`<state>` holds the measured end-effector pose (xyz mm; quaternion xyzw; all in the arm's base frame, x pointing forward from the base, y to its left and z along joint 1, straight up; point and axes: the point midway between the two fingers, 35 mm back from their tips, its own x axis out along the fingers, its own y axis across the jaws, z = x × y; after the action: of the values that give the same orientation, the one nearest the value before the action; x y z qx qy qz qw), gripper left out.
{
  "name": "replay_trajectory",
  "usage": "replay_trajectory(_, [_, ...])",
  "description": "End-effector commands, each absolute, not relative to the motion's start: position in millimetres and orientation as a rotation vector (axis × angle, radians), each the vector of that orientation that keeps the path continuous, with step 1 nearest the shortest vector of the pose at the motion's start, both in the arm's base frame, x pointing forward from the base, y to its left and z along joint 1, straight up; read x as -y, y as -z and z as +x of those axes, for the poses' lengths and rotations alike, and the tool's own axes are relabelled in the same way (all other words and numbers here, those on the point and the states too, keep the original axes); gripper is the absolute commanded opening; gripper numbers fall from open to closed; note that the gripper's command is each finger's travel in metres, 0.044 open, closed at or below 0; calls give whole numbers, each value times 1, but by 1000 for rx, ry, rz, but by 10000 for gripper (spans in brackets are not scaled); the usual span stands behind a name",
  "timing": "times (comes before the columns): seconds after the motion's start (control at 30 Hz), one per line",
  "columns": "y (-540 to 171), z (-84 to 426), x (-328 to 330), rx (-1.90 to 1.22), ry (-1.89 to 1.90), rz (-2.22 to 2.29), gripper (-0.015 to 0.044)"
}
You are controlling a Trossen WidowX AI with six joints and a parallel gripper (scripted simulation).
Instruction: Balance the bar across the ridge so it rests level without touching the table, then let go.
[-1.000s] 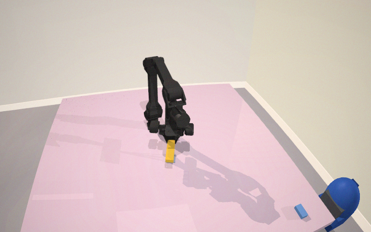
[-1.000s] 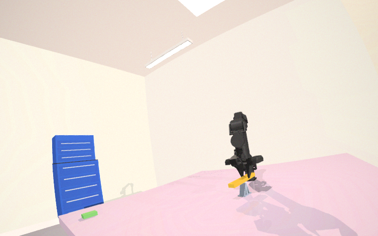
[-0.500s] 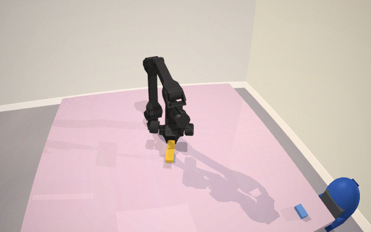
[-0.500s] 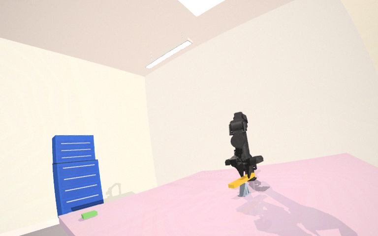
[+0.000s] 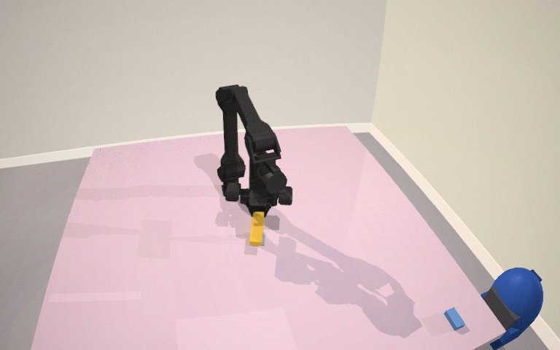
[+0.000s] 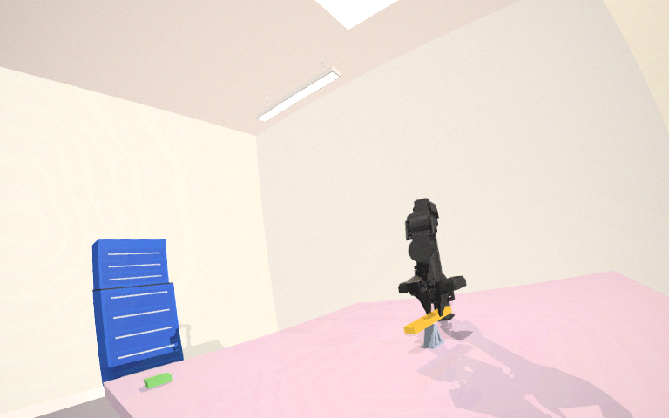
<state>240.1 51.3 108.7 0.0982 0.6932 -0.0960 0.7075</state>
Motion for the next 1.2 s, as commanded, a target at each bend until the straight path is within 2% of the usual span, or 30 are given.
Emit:
replay_trajectory(0.0, [-108,240,-52,-1540,207,218,0])
replay_trajectory(1.17, [-105,240,-52,-1541,207,218,0])
